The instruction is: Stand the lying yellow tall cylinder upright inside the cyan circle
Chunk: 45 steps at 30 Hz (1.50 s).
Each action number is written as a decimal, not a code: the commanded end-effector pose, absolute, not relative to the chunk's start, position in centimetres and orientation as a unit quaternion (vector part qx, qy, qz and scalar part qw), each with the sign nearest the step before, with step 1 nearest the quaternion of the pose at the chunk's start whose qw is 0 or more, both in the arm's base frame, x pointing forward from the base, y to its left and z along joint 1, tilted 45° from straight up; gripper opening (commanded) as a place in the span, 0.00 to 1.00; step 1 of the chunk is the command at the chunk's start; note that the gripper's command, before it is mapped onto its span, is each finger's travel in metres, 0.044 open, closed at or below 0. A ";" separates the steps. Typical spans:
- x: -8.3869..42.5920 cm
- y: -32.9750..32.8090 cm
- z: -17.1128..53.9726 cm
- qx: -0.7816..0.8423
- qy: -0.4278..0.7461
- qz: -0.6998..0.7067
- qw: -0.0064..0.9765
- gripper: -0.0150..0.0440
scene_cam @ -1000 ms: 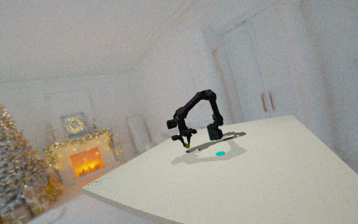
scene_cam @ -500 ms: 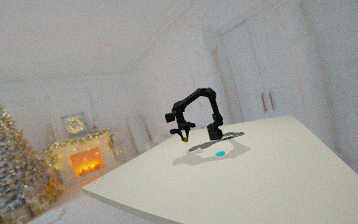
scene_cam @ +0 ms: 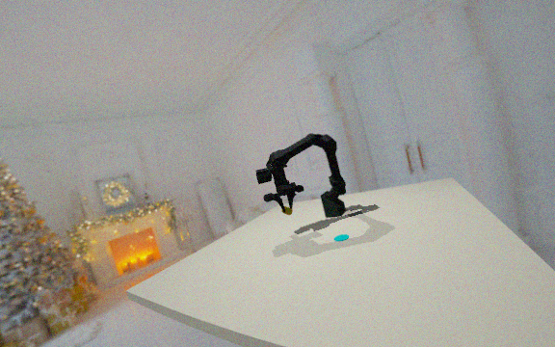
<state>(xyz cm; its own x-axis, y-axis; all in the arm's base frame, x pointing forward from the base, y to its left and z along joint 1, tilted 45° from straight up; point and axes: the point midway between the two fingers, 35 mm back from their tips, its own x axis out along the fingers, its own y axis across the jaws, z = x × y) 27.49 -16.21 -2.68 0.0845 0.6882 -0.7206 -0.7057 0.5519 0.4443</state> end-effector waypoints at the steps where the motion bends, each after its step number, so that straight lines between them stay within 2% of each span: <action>1: 28.1 -15.6 -1.7 0.006 0.497 0.460 0.736 0.43; 45: 32.8 -8.5 7.5 0.223 0.613 0.284 0.703 0.43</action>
<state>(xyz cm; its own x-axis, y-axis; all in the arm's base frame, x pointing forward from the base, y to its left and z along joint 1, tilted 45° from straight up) 32.47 -9.24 6.66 0.0869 0.6699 -0.7374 -0.1733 0.7391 0.6510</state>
